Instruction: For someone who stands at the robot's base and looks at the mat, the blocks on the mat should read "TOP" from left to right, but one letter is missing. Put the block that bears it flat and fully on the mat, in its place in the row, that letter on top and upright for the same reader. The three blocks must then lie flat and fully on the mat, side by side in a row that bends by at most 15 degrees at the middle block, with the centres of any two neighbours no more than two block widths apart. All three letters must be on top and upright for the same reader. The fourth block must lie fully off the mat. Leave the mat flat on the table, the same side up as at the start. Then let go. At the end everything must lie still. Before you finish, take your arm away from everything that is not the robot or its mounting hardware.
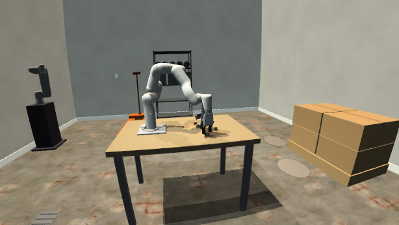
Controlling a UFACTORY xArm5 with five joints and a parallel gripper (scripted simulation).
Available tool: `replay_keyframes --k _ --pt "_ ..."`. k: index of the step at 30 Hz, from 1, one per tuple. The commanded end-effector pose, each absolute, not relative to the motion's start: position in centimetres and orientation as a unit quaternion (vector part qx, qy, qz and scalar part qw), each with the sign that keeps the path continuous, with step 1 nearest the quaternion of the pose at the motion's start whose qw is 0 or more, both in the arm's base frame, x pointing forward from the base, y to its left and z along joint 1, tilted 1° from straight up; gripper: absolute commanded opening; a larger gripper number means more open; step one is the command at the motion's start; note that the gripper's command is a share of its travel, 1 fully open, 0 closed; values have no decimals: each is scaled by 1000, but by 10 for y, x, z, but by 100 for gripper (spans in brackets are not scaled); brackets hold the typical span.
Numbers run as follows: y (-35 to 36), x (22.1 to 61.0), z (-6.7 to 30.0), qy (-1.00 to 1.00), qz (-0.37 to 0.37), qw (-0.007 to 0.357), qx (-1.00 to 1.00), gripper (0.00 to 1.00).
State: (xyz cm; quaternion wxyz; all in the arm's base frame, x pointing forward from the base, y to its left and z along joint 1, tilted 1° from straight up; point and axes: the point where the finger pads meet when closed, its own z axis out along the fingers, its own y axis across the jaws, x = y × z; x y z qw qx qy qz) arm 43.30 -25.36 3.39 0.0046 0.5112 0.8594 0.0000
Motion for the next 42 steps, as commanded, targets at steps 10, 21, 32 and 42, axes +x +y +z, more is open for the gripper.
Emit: replay_keyframes --k 10,21,32,42 --pt "-255 434 18 859 0 7 511 69" --pt "-255 434 16 859 0 7 511 69" --pt "-255 434 16 859 0 7 511 69" --pt "-255 434 16 859 0 7 511 69"
